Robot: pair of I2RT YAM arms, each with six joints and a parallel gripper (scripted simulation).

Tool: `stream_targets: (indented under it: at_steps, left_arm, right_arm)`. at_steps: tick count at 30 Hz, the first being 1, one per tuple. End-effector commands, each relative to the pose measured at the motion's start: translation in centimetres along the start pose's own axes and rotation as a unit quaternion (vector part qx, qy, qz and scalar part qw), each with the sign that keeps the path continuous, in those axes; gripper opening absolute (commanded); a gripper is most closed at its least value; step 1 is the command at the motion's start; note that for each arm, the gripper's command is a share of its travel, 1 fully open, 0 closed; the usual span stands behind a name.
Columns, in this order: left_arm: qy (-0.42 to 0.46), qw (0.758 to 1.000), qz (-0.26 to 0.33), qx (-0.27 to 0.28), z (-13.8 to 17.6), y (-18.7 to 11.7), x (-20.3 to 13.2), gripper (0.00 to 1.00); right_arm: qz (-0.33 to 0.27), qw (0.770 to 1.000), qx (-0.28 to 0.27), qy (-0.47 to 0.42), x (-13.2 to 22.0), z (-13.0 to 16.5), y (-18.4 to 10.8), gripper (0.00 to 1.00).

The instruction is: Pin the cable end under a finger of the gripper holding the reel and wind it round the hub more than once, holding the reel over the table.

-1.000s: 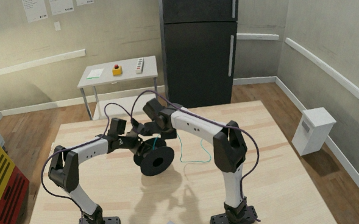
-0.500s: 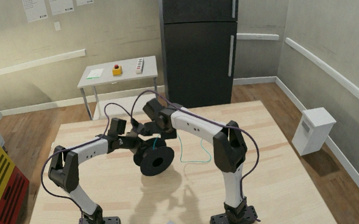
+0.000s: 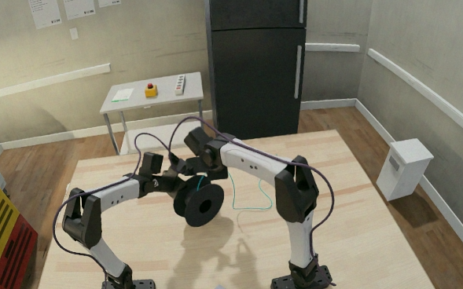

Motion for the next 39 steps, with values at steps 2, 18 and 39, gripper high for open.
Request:
stream_targets:
  at_steps: [2,18,39]
  left_arm:
    - [0.094,0.99,0.059,-0.091,-5.17,-1.12,-4.1,0.0]
    - [0.094,0.989,0.059,-0.092,-5.15,-1.3,-4.29,0.08]
    - [0.094,0.99,0.059,-0.092,-5.11,-1.24,-4.28,0.75]
  right_arm:
    - [-0.003,0.996,-0.081,-0.034,1.29,-4.99,0.28,0.0]
    - [-0.004,0.996,-0.081,-0.035,1.29,-5.04,0.43,0.0]
    - [-0.004,0.996,-0.08,-0.035,1.34,-5.04,0.47,0.0]
Point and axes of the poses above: on each arm, the point where the finger pads meet when closed, its own y axis out along the fingers, its own x axis across the jaws, z = x × y, the point moved 7 cm from there along -y, back along the fingers, and after that the axes turned 3 degrees about -y, right-handed, at the moved point
